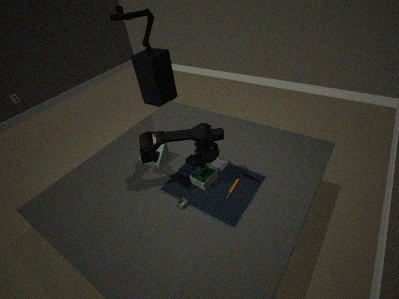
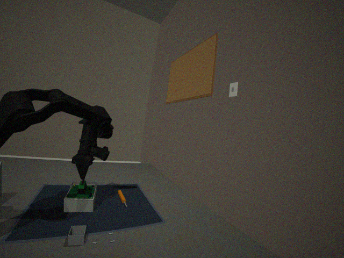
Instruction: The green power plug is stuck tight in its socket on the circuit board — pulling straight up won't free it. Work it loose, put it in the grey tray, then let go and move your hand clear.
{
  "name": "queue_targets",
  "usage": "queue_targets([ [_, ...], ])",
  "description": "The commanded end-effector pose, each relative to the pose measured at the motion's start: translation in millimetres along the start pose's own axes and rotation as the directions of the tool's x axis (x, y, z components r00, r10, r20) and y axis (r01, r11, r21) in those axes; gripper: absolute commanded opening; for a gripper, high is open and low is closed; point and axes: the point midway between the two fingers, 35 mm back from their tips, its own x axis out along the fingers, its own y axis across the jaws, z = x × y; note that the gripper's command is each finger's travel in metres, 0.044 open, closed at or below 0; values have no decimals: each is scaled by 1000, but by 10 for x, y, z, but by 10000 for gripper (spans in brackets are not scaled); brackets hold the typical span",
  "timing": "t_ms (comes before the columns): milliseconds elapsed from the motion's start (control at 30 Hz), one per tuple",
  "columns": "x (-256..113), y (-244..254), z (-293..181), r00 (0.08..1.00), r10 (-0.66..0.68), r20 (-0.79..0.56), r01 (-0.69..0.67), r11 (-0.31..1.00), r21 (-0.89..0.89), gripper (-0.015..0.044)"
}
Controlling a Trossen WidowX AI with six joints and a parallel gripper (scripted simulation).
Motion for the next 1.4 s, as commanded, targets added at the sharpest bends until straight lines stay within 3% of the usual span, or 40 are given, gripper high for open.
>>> queue_targets([
  [0,-275,22,-34,999,25,37,-24,1000,-13,0],
  [233,-274,80,-35,997,-40,72,40,999,-7,0],
  [600,-274,-109,-30,983,178,35,-178,984,-19,0],
  [733,-288,-79,-32,989,143,35,-142,990,-18,0],
  [933,-298,56,-36,999,-17,38,17,1000,-11,0],
  [1067,-295,119,-37,987,-78,141,78,997,4,0],
  [1267,-308,74,-36,990,-25,141,25,1000,-4,0],
  [1367,-307,3,-35,998,46,37,-45,999,-14,0],
])
